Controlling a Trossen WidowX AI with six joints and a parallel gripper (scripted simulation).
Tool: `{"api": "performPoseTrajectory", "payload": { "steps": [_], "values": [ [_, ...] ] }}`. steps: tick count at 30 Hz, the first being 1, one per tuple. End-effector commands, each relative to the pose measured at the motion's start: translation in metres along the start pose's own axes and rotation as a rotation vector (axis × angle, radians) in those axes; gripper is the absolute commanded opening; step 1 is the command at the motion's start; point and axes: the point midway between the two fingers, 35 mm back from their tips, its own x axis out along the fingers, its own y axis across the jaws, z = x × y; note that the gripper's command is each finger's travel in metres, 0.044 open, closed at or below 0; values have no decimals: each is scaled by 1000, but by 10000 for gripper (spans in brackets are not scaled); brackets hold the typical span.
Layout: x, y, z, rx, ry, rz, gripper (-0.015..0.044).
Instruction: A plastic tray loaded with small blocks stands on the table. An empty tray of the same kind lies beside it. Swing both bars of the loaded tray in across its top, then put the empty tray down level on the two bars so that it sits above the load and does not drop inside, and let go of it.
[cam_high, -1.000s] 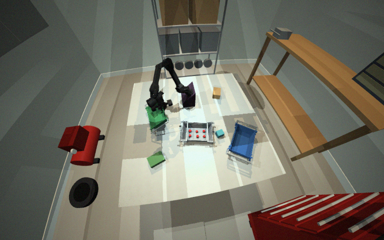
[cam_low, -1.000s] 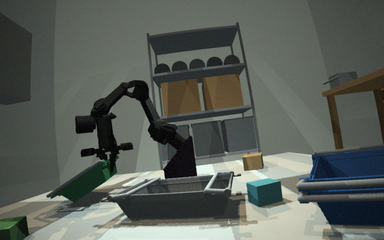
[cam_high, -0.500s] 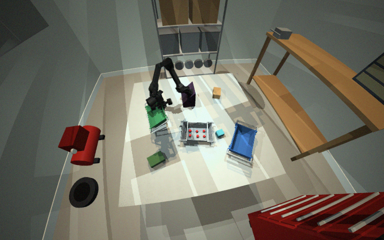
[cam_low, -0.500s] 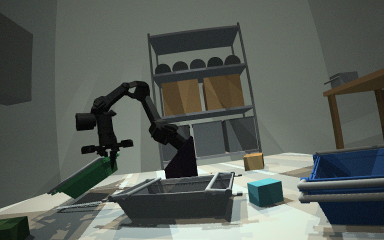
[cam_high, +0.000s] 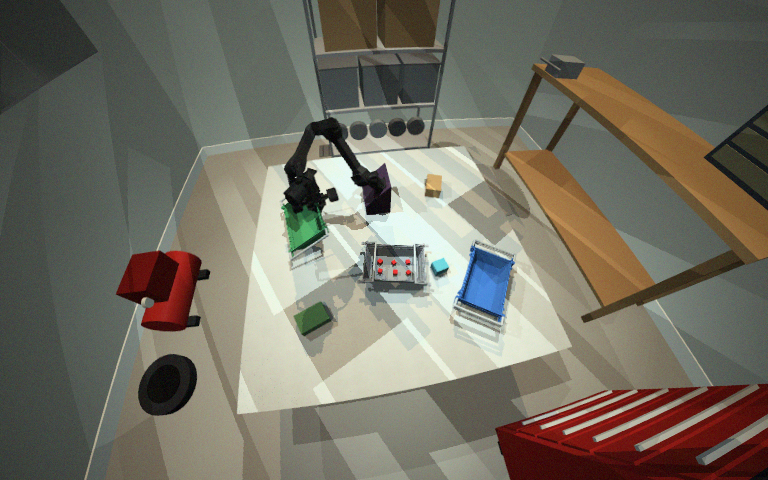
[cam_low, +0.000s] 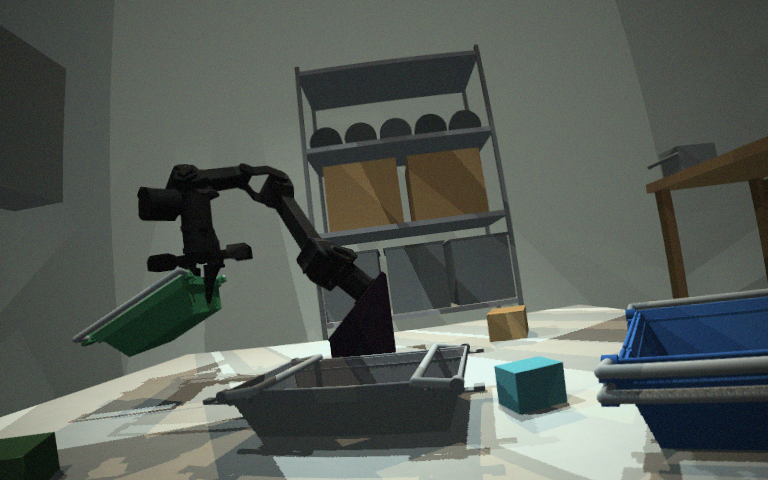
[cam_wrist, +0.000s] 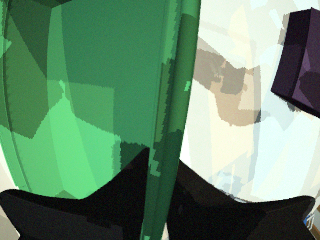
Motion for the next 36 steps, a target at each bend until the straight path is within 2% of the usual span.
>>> {"api": "performPoseTrajectory", "payload": {
  "steps": [1,29,36],
  "values": [
    [-20,8,1,11,7,24,0],
    [-27,9,2,10,7,26,0],
    [-24,6,-19,-60,16,9,0]
  ]
}}
